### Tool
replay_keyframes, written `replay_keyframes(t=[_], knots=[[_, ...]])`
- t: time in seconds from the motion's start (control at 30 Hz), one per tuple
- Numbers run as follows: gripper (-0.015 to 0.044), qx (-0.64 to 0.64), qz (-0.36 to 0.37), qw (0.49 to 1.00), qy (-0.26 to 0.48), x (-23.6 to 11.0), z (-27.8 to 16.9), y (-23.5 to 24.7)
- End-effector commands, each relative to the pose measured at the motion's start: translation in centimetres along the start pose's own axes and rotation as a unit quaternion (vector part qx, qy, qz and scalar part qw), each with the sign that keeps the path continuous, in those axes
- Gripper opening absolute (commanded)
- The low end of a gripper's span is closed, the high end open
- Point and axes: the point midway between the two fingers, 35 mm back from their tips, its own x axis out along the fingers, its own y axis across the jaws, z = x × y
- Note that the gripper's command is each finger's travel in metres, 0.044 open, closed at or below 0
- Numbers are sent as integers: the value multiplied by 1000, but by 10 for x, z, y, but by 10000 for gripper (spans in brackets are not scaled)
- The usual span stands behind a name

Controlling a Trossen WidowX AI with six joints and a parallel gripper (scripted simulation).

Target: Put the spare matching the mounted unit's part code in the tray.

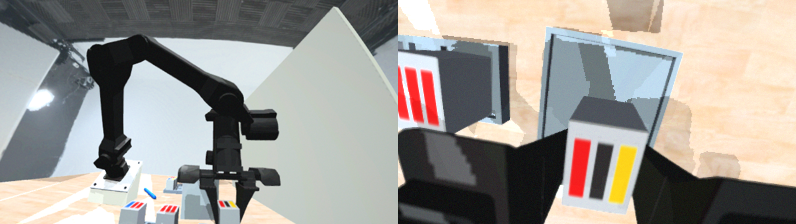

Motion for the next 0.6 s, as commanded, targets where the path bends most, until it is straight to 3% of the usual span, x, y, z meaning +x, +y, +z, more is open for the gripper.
replay_keyframes(t=[0.0, 0.47, 0.57], knots=[[0, -4, 0, 1000, 1, 3, 1, 1], [0, -4, 0, 1000, 3, 14, 0, 4], [79, 0, 0, 1000, 2, 11, -1, 2]])
